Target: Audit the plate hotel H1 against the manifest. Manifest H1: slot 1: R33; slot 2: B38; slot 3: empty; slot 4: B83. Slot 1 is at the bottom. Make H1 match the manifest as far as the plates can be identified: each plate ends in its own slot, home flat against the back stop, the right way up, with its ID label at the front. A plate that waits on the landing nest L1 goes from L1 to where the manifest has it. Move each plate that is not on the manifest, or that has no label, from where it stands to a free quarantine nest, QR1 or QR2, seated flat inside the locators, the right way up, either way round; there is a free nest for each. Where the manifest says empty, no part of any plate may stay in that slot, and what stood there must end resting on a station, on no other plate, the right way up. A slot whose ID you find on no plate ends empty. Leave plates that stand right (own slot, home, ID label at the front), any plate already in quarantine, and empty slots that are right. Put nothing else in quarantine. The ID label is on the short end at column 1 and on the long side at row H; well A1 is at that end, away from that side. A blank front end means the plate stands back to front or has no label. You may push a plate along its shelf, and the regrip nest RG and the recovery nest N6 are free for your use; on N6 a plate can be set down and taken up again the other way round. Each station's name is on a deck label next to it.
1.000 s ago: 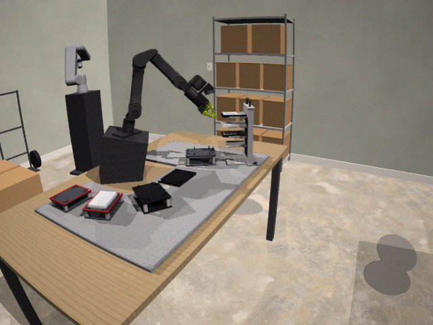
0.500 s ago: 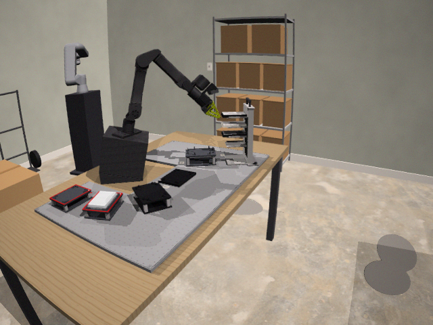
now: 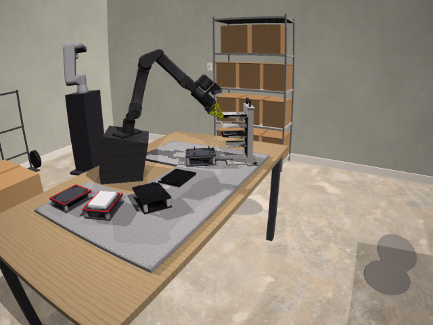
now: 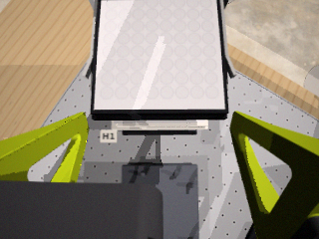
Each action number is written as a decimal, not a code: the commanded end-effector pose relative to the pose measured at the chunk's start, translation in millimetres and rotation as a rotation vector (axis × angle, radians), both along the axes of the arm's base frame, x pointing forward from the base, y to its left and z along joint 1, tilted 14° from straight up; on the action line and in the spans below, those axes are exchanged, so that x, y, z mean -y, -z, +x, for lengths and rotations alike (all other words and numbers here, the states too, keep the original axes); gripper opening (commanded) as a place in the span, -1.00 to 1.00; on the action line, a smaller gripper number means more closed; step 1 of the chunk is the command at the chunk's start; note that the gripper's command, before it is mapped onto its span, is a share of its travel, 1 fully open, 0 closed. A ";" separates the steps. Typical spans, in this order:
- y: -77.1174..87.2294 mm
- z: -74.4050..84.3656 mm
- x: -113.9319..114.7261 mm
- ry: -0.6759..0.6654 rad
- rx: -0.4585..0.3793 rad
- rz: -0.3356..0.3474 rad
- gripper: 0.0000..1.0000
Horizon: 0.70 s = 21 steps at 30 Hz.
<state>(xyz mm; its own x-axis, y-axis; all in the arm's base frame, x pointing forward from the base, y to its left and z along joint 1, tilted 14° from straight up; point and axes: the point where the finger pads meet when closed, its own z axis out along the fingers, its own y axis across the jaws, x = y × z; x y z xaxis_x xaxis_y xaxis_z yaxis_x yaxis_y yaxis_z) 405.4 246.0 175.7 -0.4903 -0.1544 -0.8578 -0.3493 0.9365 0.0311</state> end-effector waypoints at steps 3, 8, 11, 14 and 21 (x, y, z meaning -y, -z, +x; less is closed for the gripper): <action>-6.2 9.9 -0.8 0.002 0.002 -0.001 1.00; -7.3 14.8 -2.4 0.003 0.002 -0.001 1.00; -8.2 18.5 -3.6 0.003 0.002 -0.001 1.00; -10.0 13.6 -5.1 -0.001 0.010 0.007 1.00; -10.0 13.6 -5.1 -0.001 0.010 0.007 0.72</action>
